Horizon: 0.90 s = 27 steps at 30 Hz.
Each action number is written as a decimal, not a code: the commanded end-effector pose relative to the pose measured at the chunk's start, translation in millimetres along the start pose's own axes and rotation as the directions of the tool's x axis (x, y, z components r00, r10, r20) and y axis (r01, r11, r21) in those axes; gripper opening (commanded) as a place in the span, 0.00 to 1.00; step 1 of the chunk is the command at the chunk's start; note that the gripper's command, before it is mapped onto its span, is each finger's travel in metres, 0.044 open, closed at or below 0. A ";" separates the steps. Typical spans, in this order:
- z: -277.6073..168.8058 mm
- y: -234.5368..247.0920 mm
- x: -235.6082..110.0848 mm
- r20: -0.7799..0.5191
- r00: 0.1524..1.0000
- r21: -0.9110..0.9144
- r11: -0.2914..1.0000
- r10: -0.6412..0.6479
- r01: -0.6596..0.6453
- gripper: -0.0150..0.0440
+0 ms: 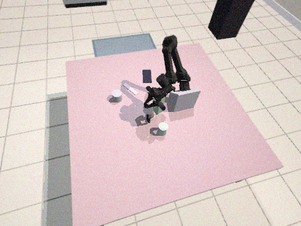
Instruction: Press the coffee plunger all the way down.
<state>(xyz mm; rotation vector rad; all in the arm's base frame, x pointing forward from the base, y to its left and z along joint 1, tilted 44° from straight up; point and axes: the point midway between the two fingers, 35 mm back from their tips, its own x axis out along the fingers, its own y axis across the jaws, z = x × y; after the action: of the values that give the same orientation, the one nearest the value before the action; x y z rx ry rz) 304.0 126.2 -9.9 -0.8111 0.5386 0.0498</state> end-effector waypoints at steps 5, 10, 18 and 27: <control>-20.7 -1.1 5.4 -0.019 1.000 -0.012 1.000 0.010 -0.010 0.45; -24.4 -3.6 10.2 -0.017 1.000 -0.010 1.000 0.009 -0.010 0.45; -23.1 -4.8 14.6 -0.016 1.000 -0.010 1.000 0.008 -0.009 0.45; -23.2 -3.9 15.4 -0.016 1.000 -0.010 1.000 0.008 -0.008 0.45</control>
<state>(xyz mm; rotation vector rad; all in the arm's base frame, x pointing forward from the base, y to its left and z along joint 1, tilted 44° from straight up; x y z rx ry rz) 311.2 115.6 -18.4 -0.7963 0.5190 0.0698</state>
